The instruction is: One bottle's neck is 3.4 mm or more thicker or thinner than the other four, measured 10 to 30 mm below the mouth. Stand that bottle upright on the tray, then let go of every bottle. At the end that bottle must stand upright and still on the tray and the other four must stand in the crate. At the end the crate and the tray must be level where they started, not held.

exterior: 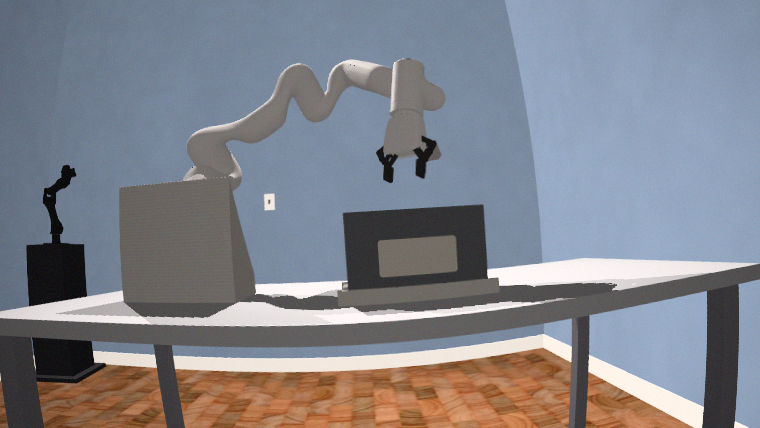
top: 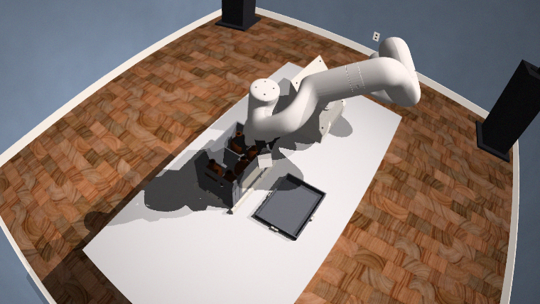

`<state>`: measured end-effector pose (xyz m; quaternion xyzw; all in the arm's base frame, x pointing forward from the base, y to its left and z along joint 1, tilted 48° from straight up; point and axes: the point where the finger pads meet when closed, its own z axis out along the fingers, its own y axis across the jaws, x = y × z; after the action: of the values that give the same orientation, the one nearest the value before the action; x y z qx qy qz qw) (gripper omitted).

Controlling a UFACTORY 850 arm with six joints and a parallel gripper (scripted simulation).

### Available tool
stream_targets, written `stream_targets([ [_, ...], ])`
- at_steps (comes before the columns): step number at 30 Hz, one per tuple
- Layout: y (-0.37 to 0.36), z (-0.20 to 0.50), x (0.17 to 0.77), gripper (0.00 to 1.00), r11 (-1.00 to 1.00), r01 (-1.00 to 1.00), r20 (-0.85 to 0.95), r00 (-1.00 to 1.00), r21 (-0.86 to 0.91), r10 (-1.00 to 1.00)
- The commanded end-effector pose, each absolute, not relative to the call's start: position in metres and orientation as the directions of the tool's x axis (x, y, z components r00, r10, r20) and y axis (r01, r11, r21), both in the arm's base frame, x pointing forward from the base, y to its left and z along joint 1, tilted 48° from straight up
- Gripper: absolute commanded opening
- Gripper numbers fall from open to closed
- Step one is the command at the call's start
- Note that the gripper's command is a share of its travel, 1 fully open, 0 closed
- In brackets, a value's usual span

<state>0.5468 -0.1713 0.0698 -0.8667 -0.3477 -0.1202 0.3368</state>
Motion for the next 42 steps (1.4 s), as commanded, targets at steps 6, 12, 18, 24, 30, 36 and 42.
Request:
stream_targets([
  [6, -0.212, 0.008, 0.543, 1.0, -0.555, 0.651, 0.483, 0.758, -0.518, 0.439],
  [12, -0.23, -0.025, 0.536, 1.0, -0.568, 0.634, 0.502, 0.769, -0.525, 0.394],
  [18, -0.248, -0.059, 0.526, 1.0, -0.583, 0.615, 0.521, 0.779, -0.531, 0.347],
  [24, -0.249, -0.063, 0.525, 1.0, -0.585, 0.613, 0.524, 0.78, -0.531, 0.342],
  [30, -0.249, -0.063, 0.525, 0.0, -0.585, 0.613, 0.524, 0.78, -0.531, 0.342],
  [36, -0.249, -0.063, 0.525, 0.0, -0.585, 0.613, 0.524, 0.78, -0.531, 0.342],
  [42, -0.249, -0.063, 0.525, 0.0, -0.585, 0.613, 0.524, 0.78, -0.531, 0.342],
])
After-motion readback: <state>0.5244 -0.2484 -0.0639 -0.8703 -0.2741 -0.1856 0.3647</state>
